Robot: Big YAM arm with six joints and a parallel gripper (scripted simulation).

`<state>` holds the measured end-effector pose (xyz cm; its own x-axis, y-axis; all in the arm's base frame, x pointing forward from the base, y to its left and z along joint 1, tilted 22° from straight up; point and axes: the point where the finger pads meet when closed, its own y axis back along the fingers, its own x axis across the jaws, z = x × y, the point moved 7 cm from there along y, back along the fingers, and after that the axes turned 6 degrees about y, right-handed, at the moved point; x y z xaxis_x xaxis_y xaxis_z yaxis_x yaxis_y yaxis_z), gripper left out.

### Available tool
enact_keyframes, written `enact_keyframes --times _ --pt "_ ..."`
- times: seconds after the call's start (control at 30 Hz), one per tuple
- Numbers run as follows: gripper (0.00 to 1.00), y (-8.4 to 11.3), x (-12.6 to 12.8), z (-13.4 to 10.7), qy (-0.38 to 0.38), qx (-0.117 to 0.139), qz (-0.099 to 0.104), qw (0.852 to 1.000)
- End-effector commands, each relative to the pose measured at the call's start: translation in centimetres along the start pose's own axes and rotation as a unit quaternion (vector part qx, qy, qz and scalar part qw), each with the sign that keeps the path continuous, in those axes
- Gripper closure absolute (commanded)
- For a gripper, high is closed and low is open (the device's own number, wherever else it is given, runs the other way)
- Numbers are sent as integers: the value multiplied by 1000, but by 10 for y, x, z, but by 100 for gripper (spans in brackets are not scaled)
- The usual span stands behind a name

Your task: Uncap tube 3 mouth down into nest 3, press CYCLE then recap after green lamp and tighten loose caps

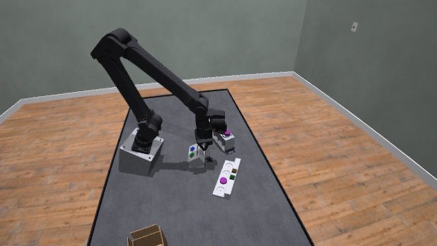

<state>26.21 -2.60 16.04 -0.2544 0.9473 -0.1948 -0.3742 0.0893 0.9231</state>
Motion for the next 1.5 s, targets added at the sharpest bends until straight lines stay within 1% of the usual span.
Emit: enact_keyframes --times 0.0,0.17,0.23,0.3,0.33,0.4,0.43,0.47,0.5,0.53,0.57,0.73,0.87,0.9,0.97,1.0,1.27,1.33,1.47 --pt "100 -4 26 -5 -11 -14 -1 1000" --pt "100 -14 63 -22 -12 -14 1 1000" --pt "100 -22 79 -31 -10 -2 3 1000" --pt "100 -26 94 -38 -10 -2 3 1000" --pt "100 -26 96 -38 -10 -2 3 1000" --pt "100 -26 96 -38 -10 -2 3 1000" --pt "100 -20 94 -26 -12 -15 3 1000" --pt "100 -19 94 -24 -13 -16 3 1000" --pt "100 -19 94 -24 -13 -16 3 1000" --pt "100 -19 92 -30 -12 -11 3 1000" --pt "100 -29 93 -38 -15 -1 1 1000" --pt "100 -45 91 -40 -18 1 2 1000" --pt "100 -45 91 -40 -17 1 2 1000" --pt "100 -42 91 -38 -19 -8 2 1000" --pt "100 -42 91 -38 -19 -8 2 1000" --pt "100 -40 90 -35 -20 -12 1 1000" --pt "100 -41 90 -38 -15 -11 2 1000" --pt "100 -43 90 -40 -13 -6 2 1000" --pt "100 -42 90 -40 -12 -11 2 1000"
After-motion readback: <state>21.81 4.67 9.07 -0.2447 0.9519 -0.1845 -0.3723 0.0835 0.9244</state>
